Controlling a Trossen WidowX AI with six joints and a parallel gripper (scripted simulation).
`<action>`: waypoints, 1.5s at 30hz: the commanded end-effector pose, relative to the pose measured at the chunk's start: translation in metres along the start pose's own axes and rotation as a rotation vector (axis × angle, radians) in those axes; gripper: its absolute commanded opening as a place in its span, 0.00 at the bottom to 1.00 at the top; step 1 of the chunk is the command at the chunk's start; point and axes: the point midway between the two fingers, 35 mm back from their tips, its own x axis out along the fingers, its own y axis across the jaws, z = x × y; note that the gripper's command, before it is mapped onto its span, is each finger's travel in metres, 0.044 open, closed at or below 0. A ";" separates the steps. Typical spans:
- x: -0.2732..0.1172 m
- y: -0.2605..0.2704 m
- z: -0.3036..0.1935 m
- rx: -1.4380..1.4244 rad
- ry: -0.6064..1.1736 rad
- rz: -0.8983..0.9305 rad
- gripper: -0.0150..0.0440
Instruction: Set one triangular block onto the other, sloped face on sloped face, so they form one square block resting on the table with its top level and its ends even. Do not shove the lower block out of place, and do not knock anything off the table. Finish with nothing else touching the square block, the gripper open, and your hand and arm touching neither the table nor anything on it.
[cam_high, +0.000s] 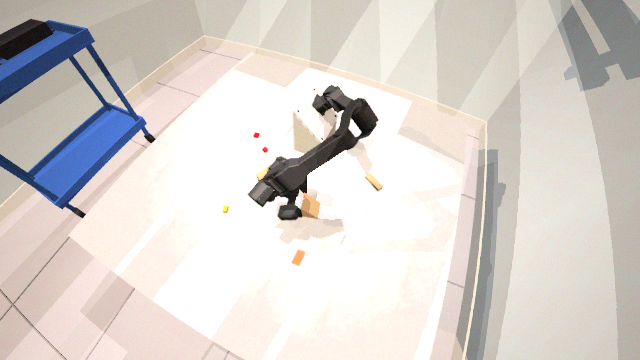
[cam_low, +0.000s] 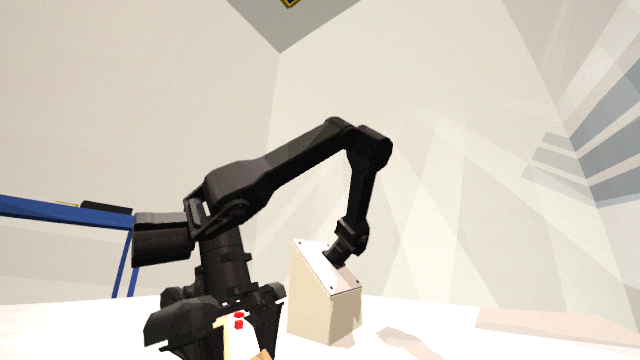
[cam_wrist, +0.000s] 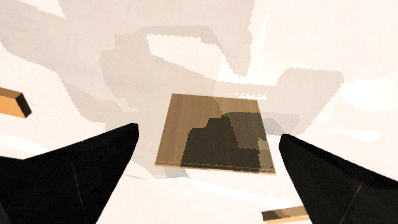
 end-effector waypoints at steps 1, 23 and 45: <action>0.008 -0.001 -0.002 0.005 0.009 0.000 1.00; 0.031 -0.003 -0.007 0.008 0.025 -0.001 0.77; 0.025 -0.003 -0.018 0.011 -0.159 -0.006 0.25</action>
